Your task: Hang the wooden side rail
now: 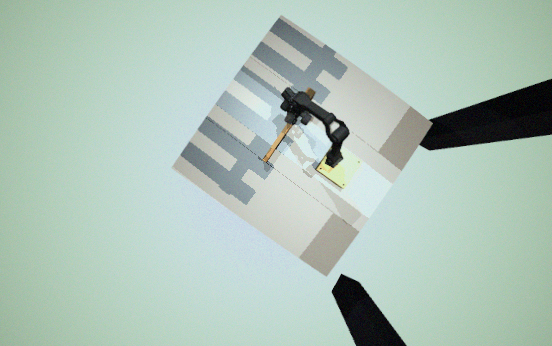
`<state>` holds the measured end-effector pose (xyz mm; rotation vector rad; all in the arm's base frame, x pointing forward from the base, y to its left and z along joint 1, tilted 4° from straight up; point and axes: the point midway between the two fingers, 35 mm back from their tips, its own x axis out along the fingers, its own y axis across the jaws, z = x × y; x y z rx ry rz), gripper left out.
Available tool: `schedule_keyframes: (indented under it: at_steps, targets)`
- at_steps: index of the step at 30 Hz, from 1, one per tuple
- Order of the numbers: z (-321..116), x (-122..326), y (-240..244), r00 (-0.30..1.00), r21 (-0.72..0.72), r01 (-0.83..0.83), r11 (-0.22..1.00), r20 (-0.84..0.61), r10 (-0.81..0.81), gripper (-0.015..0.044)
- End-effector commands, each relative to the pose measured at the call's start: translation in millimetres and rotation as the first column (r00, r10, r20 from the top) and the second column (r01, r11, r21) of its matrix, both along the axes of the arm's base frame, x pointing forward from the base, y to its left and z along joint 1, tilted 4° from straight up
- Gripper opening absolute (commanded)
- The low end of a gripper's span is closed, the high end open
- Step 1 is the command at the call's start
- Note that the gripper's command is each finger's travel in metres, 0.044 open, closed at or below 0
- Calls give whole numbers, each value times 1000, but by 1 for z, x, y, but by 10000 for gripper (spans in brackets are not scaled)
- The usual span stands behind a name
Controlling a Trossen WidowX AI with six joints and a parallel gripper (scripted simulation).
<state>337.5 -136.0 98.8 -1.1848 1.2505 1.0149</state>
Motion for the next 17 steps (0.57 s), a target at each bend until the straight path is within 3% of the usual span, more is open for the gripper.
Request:
schedule_keyframes:
  at_steps: [1, 17]
  targets:
    - [-1, 0, 11, 1000, 1, 0, 1000, -4, 0, 440]
    - [0, 2, 8, 1000, 1, -11, 1000, 0, 11, 440]
